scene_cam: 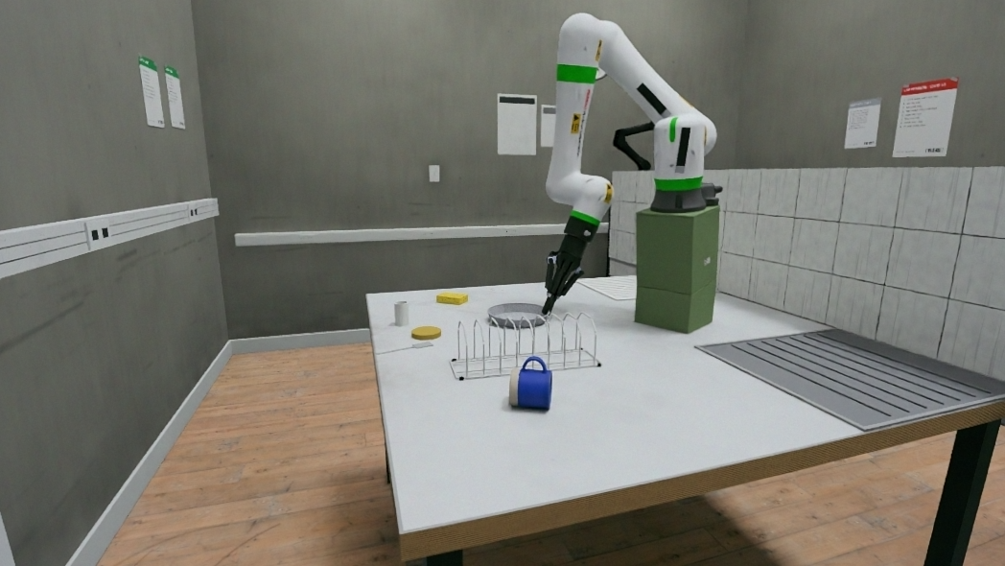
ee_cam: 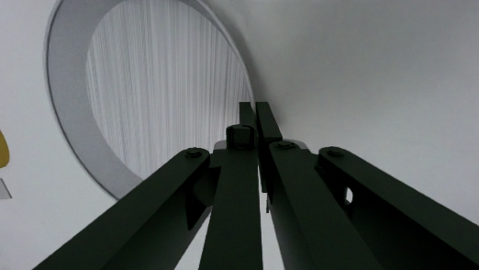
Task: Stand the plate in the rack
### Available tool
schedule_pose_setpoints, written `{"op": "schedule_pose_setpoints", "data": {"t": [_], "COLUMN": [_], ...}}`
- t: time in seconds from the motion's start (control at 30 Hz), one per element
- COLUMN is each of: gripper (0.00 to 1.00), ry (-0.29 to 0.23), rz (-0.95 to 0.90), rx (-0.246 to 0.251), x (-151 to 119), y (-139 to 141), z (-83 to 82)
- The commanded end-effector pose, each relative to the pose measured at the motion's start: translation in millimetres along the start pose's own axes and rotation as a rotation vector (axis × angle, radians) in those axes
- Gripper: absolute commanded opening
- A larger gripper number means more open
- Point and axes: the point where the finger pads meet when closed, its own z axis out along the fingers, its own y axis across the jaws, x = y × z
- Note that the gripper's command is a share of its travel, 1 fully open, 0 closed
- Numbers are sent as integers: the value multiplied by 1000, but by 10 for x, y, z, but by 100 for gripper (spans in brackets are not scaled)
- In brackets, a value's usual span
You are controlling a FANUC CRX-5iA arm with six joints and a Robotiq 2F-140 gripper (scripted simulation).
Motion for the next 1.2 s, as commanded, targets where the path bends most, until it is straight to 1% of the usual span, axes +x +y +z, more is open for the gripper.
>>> {"op": "schedule_pose_setpoints", "data": {"t": [0.0,0.6,1.17], "gripper": [10,10,10], "ry": [1,-2,-3], "rz": [0,0,0], "rx": [1,-6,-42], "x": [3,-5,-9], "y": [-4,-4,-36], "z": [-2,-8,-50]}}
